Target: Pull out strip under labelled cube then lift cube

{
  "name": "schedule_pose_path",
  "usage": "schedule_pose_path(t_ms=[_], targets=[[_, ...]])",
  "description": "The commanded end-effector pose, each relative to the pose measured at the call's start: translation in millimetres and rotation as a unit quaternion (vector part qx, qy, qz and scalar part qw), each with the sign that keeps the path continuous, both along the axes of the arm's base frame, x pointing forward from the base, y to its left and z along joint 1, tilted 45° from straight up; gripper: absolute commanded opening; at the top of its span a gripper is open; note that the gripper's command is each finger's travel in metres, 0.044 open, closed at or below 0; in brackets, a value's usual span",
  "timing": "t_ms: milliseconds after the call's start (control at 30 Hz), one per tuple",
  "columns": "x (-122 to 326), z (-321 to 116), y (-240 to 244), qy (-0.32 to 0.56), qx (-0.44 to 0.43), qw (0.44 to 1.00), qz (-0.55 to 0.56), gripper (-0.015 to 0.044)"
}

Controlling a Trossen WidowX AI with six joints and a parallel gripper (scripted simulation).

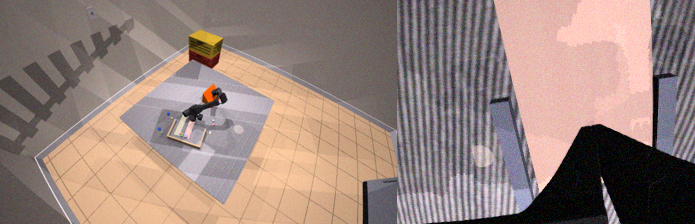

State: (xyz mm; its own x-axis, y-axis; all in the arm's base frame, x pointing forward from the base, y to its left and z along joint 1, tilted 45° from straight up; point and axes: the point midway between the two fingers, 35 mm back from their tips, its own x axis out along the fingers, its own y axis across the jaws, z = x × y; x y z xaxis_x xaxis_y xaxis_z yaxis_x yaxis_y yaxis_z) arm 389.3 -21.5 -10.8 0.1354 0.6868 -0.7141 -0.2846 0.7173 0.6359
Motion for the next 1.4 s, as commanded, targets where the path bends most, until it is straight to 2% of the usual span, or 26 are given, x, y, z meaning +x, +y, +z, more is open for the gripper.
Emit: schedule_pose_path(t_ms=[0, 1367], targets=[[0.5, -0.9, 1.7, 0.002, 0.002, 1.000, -0.001, 0.0000], [-5.6, -6.8, 1.6, 0.002, 0.002, 1.000, -0.001, 0.0000]])
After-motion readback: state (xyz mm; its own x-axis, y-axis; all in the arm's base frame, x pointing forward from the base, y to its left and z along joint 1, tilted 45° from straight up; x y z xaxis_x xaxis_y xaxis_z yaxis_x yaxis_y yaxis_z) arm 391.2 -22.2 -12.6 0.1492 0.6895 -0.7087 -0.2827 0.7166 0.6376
